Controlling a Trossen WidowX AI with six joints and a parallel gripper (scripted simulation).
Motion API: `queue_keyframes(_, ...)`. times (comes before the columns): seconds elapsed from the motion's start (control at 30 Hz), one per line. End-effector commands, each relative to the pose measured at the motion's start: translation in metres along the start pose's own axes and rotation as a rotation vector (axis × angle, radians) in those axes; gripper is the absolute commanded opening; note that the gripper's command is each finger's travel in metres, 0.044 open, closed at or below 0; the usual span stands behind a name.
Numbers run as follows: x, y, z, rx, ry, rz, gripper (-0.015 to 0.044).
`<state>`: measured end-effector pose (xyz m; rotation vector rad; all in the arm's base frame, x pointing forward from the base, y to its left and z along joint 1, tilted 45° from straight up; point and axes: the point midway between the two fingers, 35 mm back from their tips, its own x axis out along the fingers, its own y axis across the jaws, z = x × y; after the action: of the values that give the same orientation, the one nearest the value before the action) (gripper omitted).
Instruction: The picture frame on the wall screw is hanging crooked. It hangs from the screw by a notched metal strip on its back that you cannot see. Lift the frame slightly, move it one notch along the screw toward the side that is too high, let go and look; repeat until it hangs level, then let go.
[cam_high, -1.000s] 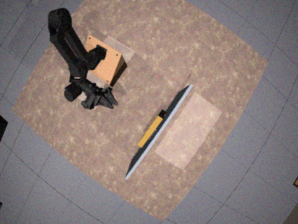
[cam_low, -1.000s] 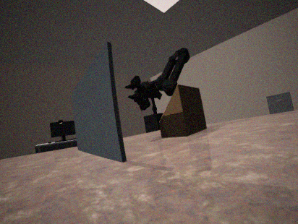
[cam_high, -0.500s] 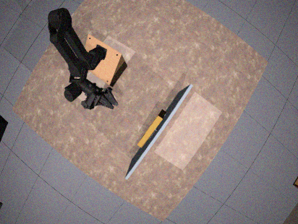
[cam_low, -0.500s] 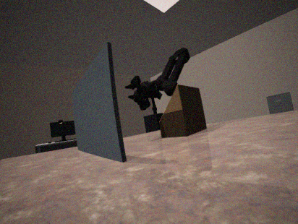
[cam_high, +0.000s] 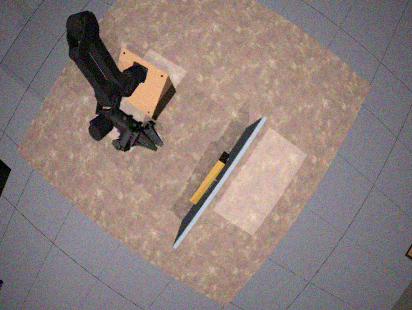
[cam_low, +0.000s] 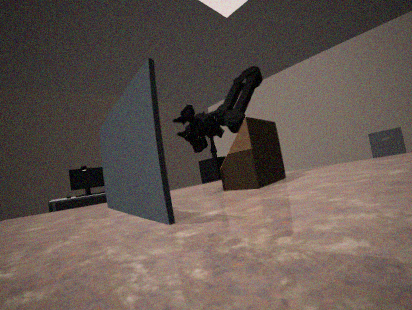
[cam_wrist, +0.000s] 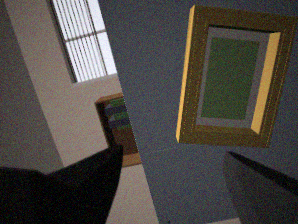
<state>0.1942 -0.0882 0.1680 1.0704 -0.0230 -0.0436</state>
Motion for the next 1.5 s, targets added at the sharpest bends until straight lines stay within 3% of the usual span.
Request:
queue_keyframes(0.0, 0.0, -0.001, 0.0, 0.006, -0.004, -0.004, 0.026)
queue_keyframes(0.3, 0.003, -0.002, 0.008, -0.021, -0.02, -0.013, 0.026)
queue_keyframes(0.93, 0.064, -0.036, 0.017, 0.013, -0.012, 0.004, 0.026)
queue_keyframes(1.23, 0.07, -0.039, 0.017, 0.017, -0.011, 0.006, 0.026)
queue_keyframes(1.47, 0.131, -0.038, 0.021, 0.017, -0.012, 0.01, 0.026)
